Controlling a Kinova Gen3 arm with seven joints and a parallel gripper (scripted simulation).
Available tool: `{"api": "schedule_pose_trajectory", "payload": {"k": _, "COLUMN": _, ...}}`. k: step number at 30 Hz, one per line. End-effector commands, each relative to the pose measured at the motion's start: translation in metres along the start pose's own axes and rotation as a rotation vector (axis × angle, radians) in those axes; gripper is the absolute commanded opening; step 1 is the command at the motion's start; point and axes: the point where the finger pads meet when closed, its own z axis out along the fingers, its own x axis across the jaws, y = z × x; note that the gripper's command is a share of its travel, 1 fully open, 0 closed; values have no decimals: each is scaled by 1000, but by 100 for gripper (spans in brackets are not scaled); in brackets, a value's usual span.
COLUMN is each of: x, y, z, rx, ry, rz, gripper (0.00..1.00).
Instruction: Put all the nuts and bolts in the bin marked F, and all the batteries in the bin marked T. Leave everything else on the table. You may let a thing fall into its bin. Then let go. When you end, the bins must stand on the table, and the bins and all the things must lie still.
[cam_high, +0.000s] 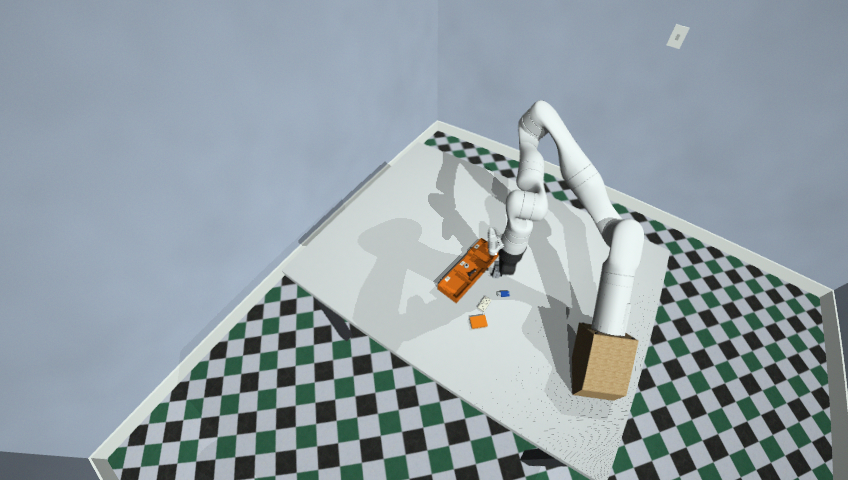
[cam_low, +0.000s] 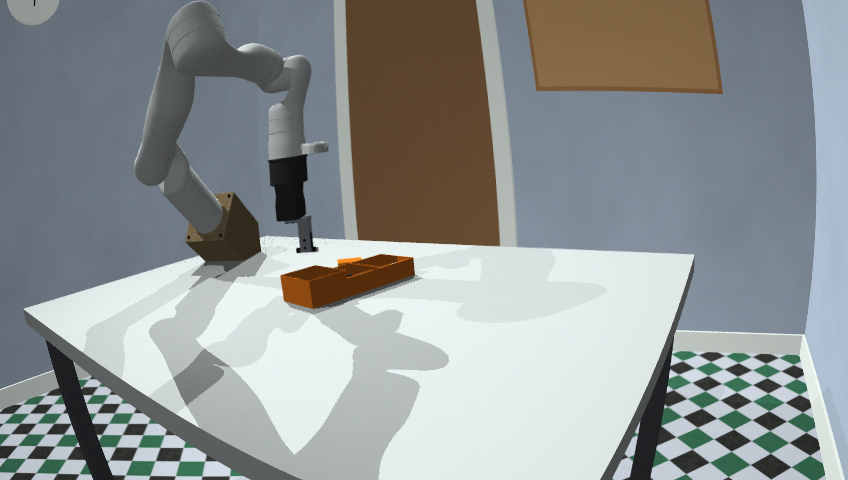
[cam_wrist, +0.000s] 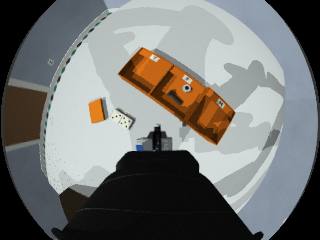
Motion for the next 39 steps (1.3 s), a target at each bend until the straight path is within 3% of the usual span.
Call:
{"api": "schedule_pose_trajectory", "payload": {"k": 1, "x": 0, "y": -1, "z": -5, "rx": 2, "ry": 0, "rz": 0, "gripper": 24}}
{"api": "schedule_pose_trajectory", "payload": {"k": 5, "x": 0, "y": 0, "z": -7, "rx": 2, "ry": 0, "rz": 0, "gripper": 24}}
{"api": "schedule_pose_trajectory", "payload": {"k": 14, "x": -11, "y": -51, "z": -7, "rx": 2, "ry": 0, "rz": 0, "gripper": 24}}
{"api": "schedule_pose_trajectory", "payload": {"k": 20, "x": -19, "y": -86, "z": -7, "rx": 2, "ry": 0, "rz": -299, "gripper": 24}}
{"api": "schedule_pose_trajectory", "payload": {"k": 22, "x": -19, "y": -86, "z": -7, "rx": 2, "ry": 0, "rz": -299, "gripper": 24}}
{"api": "schedule_pose_trajectory", "payload": {"k": 29, "x": -28, "y": -127, "z": -7, "rx": 10, "ry": 6, "rz": -584, "gripper": 24}}
{"api": "schedule_pose_trajectory", "payload": {"k": 37, "x": -29, "y": -129, "z": -7, "rx": 8, "ry": 5, "rz": -874, "gripper": 24}}
{"api": "schedule_pose_trajectory", "payload": {"k": 39, "x": -29, "y": -129, "z": -7, "rx": 8, "ry": 5, "rz": -874, "gripper": 24}}
